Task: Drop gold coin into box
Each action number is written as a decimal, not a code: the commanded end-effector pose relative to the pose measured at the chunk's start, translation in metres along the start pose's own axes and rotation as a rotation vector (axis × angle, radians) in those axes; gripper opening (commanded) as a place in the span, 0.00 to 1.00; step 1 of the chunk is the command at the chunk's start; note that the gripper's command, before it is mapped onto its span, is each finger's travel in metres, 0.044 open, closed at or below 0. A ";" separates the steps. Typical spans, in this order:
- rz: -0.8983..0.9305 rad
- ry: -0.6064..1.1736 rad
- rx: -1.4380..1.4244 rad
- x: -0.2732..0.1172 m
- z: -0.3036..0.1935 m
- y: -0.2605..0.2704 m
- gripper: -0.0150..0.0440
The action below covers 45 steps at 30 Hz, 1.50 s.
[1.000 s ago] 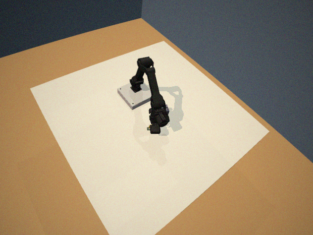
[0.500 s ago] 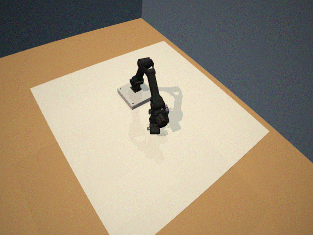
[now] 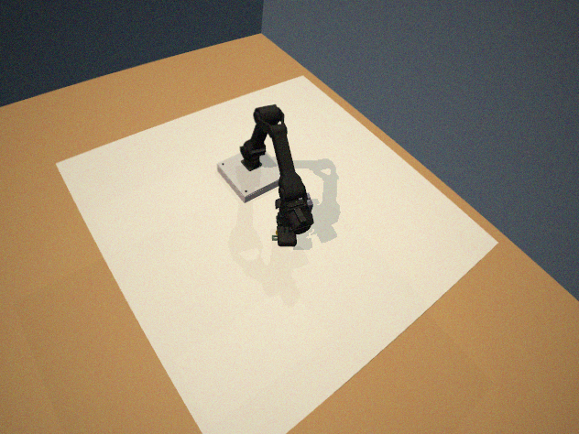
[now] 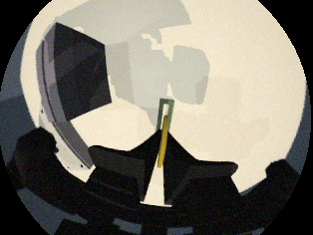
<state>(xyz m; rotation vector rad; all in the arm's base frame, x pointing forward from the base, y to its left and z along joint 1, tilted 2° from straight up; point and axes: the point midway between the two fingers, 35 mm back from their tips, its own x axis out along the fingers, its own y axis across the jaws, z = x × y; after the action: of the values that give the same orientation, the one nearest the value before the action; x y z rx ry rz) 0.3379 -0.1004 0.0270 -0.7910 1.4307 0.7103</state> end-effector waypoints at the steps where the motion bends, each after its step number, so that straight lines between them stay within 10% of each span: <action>1: -0.009 -0.007 -0.003 -0.012 0.002 -0.003 0.25; 45: -0.009 -0.007 -0.175 -0.083 -0.002 -0.002 0.25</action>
<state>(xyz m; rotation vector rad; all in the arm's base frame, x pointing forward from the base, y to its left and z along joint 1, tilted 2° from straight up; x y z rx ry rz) 0.3357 -0.1031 0.1091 -0.9218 1.3785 0.8273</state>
